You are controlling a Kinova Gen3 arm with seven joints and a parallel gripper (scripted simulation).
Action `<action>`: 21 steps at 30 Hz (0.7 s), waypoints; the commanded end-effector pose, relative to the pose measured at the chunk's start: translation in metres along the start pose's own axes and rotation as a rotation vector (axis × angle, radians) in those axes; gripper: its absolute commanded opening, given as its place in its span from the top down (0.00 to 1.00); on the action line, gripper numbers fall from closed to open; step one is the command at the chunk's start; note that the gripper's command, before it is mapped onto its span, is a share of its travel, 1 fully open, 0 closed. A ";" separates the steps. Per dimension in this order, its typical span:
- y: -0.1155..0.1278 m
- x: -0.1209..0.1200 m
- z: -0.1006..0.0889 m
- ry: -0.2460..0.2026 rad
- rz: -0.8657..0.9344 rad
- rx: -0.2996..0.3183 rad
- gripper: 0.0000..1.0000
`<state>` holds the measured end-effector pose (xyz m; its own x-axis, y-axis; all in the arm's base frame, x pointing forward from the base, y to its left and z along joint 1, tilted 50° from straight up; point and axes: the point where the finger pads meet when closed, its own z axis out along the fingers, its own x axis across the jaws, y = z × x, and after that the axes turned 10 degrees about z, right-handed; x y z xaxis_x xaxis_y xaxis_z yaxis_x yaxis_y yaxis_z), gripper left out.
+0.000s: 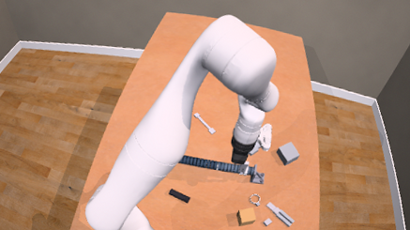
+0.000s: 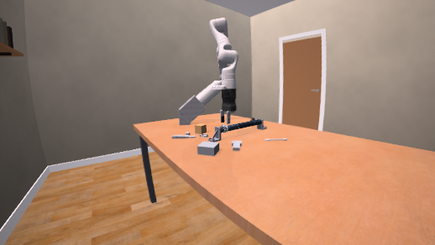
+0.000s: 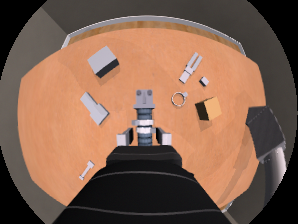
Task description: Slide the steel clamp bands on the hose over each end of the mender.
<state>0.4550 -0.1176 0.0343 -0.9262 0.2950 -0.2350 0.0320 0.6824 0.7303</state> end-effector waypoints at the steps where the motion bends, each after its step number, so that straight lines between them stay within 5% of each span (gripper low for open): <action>1: 0.000 0.000 0.000 0.000 -0.001 0.000 0.14; 21: 0.000 0.000 0.004 0.000 -0.001 0.000 0.14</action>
<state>0.4566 -0.1152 0.0320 -0.9261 0.2948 -0.2353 0.0318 0.6827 0.7300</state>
